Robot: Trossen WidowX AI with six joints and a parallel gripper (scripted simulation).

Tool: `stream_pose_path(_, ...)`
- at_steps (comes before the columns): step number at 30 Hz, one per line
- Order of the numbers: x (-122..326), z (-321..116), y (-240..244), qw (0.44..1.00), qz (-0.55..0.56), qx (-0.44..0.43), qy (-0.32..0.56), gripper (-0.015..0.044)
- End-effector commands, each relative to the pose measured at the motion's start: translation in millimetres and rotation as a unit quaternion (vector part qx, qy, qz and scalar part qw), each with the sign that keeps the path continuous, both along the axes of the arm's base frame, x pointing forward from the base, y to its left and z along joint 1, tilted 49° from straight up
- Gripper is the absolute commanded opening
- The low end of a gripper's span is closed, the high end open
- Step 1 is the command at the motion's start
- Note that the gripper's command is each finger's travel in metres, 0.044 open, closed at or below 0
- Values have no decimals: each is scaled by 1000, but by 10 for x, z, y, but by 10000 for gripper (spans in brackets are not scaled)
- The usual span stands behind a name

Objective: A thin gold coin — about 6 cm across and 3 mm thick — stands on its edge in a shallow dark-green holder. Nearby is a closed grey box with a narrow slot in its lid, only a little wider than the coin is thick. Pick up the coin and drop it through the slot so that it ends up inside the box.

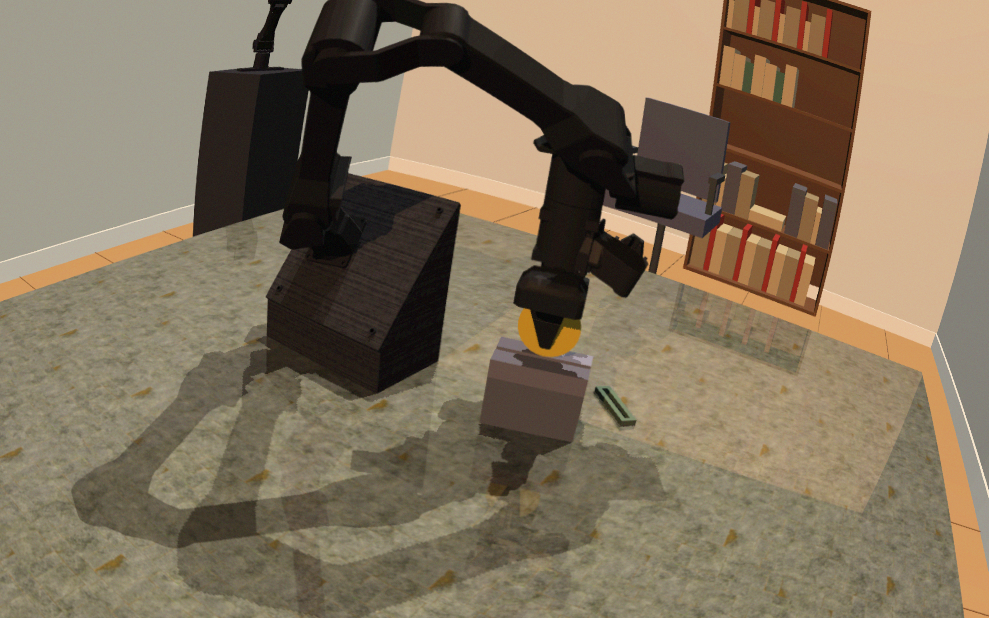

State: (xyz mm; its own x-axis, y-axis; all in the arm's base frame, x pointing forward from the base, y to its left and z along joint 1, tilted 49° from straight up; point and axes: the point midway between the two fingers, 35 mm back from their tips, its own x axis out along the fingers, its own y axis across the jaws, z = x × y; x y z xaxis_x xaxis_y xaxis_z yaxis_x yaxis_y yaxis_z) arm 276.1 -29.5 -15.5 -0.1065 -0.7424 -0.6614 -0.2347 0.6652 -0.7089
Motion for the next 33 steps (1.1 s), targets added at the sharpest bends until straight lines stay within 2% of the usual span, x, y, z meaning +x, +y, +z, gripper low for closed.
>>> stream_pose_path(1, 2, 3, 3, 1000, 0, 0, 0, 53)
stream_pose_path(5, 2, 3, 3, 1000, 0, 0, 0, 157)
stream_pose_path(14, 2, 3, 3, 1000, 0, 0, 0, 161)
stream_pose_path(22, 18, 132, 154, 1000, 1, 0, 1, 371)
stream_pose_path(25, 25, 335, 370, 1000, 1, -3, 4, 440)
stream_pose_path(33, 21, 400, 435, 1000, 1, -4, 5, 440)
